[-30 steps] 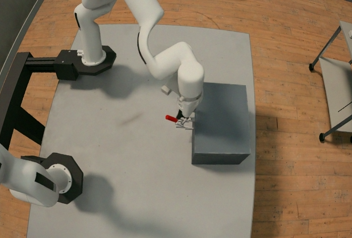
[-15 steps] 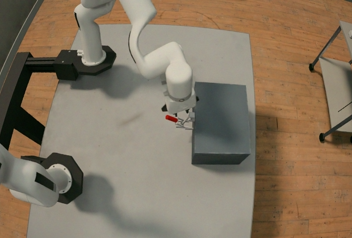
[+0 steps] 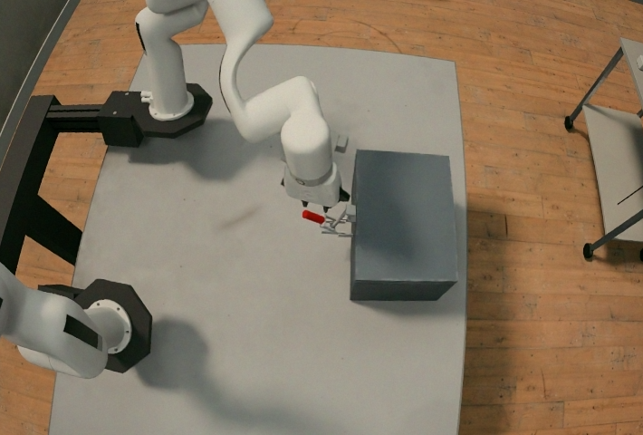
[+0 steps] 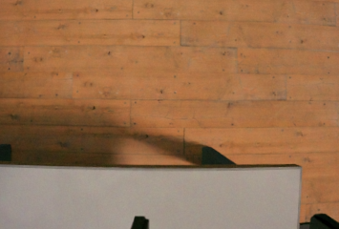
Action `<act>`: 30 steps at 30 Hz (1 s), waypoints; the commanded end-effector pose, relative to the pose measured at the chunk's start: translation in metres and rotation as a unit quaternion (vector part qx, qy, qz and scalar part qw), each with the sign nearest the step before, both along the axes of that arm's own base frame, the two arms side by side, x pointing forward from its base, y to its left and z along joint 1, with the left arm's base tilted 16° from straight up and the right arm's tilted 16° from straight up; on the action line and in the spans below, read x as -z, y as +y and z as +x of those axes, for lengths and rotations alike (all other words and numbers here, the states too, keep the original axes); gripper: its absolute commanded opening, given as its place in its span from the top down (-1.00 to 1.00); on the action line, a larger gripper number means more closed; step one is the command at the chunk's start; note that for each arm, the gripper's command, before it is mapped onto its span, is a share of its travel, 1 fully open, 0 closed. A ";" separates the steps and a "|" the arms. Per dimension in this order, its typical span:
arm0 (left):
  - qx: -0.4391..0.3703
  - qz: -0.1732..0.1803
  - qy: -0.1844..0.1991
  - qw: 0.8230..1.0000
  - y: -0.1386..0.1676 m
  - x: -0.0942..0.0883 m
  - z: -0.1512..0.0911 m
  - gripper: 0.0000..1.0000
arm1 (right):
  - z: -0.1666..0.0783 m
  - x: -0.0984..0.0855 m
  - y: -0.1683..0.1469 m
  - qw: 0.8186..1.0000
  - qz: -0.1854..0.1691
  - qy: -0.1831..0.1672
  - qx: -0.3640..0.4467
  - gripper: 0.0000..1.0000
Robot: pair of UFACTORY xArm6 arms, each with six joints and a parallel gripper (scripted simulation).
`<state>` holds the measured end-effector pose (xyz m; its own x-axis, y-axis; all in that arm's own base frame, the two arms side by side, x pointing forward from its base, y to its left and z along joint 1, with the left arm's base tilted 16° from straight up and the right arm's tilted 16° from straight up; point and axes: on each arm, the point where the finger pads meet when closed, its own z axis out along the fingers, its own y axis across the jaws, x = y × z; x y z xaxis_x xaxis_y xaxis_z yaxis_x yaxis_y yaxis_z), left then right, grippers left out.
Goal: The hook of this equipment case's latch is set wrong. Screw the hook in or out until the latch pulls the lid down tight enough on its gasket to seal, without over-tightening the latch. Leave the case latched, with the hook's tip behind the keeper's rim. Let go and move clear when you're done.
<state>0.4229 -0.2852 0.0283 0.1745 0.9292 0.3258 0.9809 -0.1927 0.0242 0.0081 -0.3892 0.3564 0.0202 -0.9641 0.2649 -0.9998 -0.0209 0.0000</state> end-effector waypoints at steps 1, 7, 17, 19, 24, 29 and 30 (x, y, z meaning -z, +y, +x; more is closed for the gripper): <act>0.132 0.002 0.044 0.990 -0.002 -0.002 -0.005 0.17 | 0.000 -0.002 -0.001 1.000 -0.002 0.000 0.000 -1.00; 0.247 0.012 0.077 0.966 -0.002 -0.001 -0.008 0.17 | 0.000 -0.002 -0.001 1.000 -0.002 0.000 0.000 -1.00; 0.419 0.023 0.132 0.898 -0.002 -0.001 -0.009 0.17 | 0.000 -0.002 -0.001 1.000 -0.002 0.000 0.000 -1.00; 0.451 0.024 0.143 0.880 -0.001 0.001 -0.009 0.17 | 0.000 -0.002 -0.001 1.000 -0.002 0.000 0.000 -1.00; 0.530 0.023 0.174 0.830 0.004 0.019 -0.008 0.17 | 0.000 -0.002 -0.001 1.000 -0.002 0.000 0.000 -1.00; 0.574 0.018 0.195 0.795 0.010 0.042 -0.007 0.17 | 0.000 -0.002 -0.001 1.000 -0.002 0.000 0.000 -1.00; 0.574 0.018 0.195 0.795 0.010 0.042 -0.007 0.17 | 0.000 -0.002 -0.001 1.000 -0.002 0.000 0.000 -1.00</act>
<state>0.4130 -0.2778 0.0022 0.9733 0.1837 0.1376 0.2149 -0.9398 -0.2657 0.0081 -0.3892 0.3564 0.0202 -0.9641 0.2649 -0.9998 -0.0209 0.0000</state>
